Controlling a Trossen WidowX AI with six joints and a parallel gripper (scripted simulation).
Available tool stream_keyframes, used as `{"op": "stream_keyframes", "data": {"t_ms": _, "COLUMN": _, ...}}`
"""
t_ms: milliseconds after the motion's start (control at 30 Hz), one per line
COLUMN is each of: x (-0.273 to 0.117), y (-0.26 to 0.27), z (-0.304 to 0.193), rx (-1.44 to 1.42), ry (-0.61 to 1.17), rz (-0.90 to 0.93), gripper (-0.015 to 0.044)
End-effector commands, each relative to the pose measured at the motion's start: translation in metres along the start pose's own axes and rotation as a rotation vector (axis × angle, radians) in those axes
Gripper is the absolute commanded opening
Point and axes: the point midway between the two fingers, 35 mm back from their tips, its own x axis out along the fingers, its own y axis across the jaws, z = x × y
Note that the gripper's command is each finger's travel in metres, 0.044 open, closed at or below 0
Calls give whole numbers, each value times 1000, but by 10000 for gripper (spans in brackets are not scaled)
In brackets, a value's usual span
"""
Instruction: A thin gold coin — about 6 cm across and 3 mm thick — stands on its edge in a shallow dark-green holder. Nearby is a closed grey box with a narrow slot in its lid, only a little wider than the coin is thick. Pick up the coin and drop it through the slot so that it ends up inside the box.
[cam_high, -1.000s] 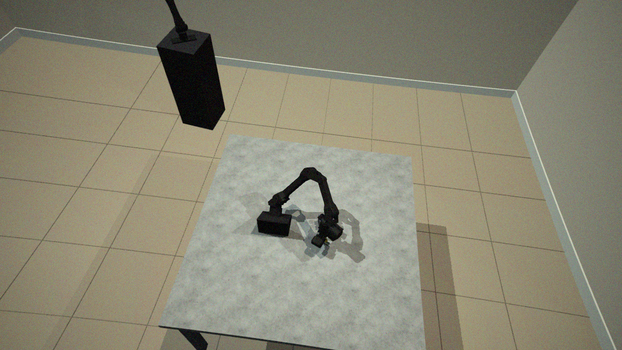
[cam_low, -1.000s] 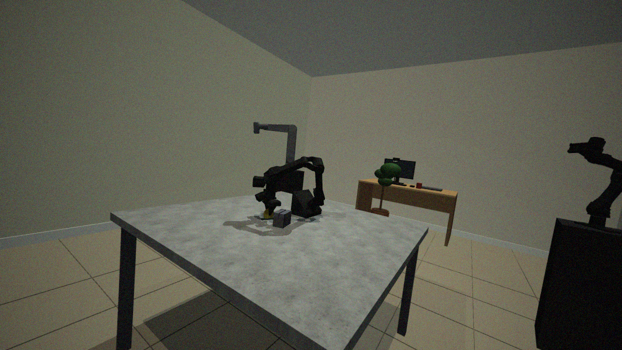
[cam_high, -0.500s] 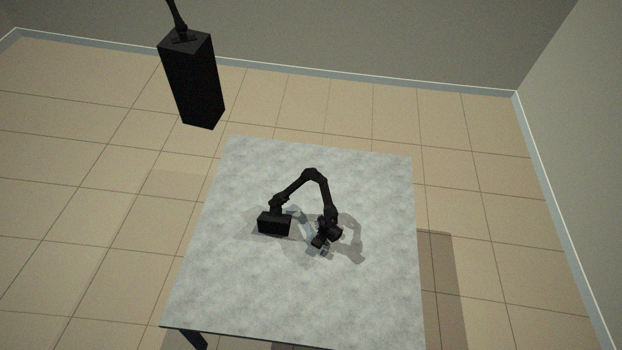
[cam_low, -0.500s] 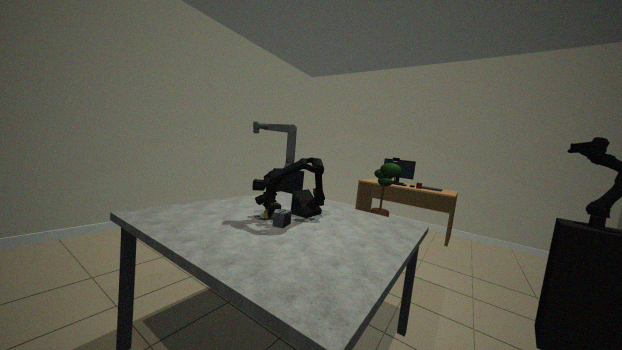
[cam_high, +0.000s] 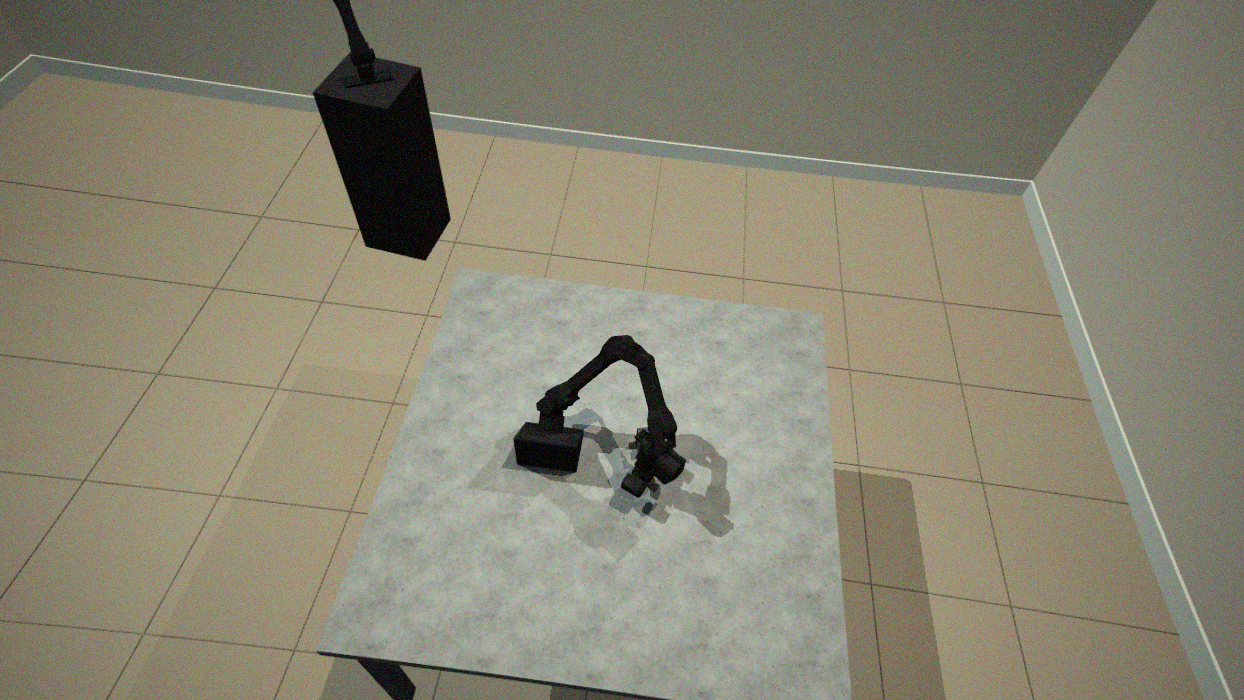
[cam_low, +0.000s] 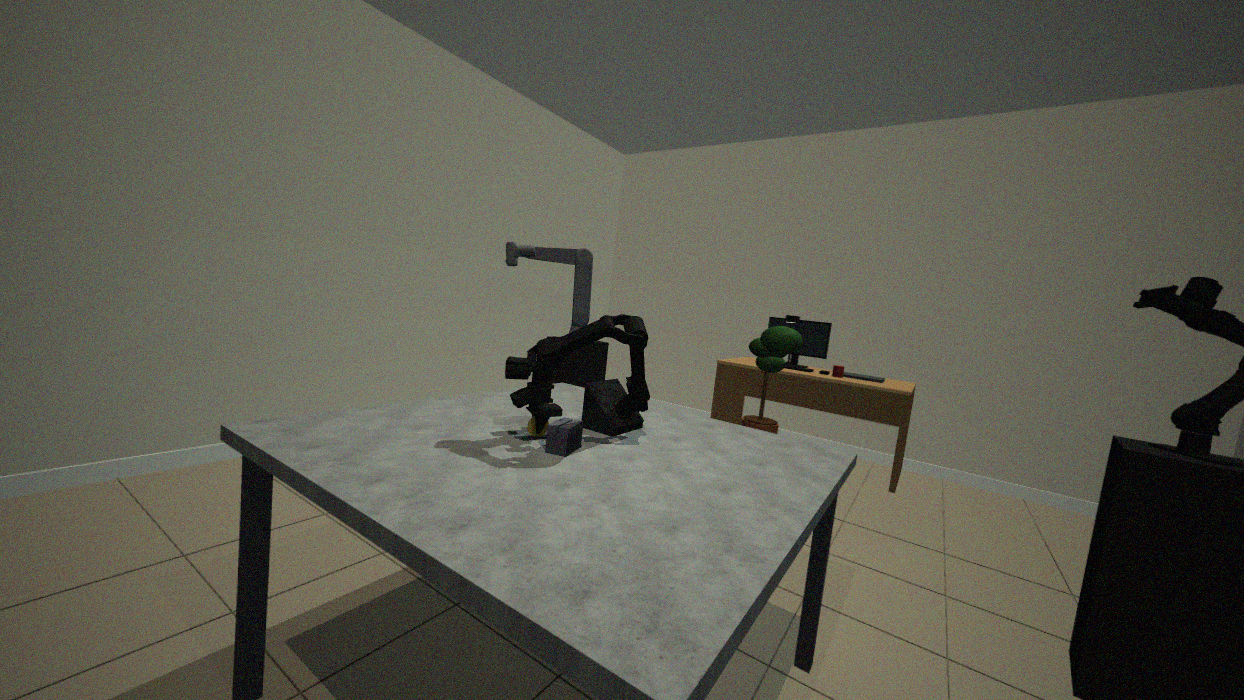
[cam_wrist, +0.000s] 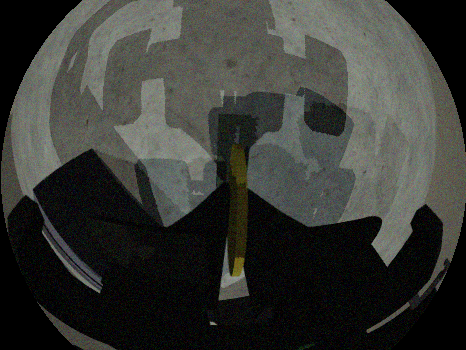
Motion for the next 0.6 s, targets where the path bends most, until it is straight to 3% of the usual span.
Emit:
{"op": "stream_keyframes", "data": {"t_ms": 0, "x": -10, "y": -1, "z": 3, "rx": -8, "ry": -10, "rz": -5, "gripper": 0}}
{"op": "stream_keyframes", "data": {"t_ms": 567, "x": -53, "y": -1, "z": 5, "rx": -7, "ry": -11, "rz": -7, "gripper": 0}}
